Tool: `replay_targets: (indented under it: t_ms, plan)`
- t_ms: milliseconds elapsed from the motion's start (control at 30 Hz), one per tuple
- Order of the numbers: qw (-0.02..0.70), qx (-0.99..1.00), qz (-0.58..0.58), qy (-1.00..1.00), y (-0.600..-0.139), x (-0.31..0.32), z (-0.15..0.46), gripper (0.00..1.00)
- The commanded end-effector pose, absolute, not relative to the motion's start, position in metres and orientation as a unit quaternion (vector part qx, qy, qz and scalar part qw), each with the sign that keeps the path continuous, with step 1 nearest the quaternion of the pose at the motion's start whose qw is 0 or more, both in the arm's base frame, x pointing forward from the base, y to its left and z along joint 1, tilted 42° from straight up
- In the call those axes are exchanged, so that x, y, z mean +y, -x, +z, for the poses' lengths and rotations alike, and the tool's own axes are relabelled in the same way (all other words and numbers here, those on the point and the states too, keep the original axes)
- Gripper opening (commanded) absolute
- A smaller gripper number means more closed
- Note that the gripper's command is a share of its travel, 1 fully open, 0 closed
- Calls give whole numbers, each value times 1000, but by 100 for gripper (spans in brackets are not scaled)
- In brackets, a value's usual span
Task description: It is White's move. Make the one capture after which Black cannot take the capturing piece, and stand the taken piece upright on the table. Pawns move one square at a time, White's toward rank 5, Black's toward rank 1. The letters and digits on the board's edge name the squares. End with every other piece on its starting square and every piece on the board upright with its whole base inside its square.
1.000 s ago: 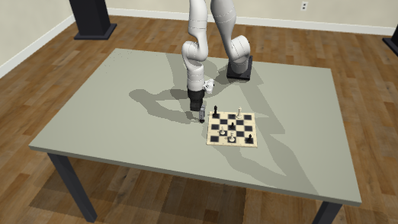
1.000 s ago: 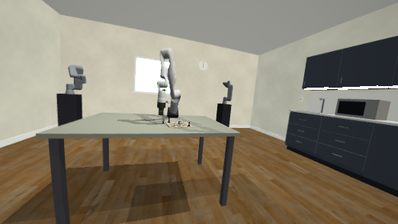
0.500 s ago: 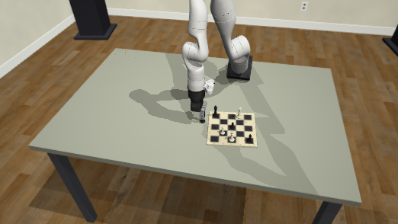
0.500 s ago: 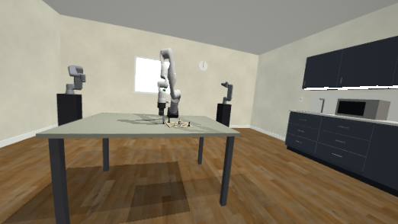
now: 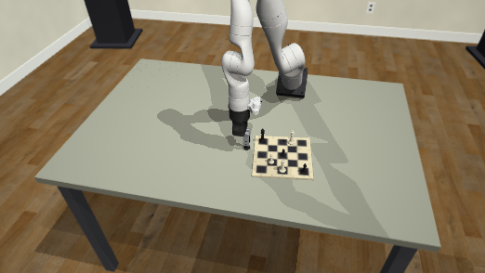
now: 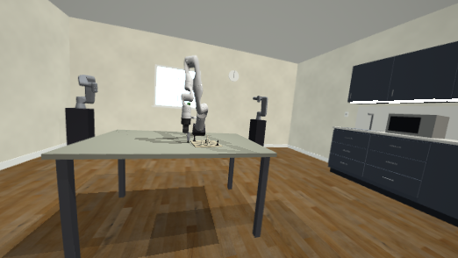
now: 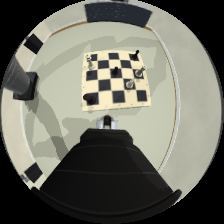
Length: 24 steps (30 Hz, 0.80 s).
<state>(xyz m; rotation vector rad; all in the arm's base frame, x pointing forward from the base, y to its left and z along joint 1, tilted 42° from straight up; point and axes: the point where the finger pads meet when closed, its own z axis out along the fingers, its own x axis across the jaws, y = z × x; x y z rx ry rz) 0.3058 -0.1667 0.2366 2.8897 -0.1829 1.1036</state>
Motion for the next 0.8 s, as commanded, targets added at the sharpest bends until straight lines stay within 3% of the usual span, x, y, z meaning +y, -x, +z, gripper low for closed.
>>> replay_targets:
  t_ms: [0,767]
  plan:
    - [22,-59,356,-932,-306,-167,237,0]
    - [22,-59,356,-932,-308,-167,235,0]
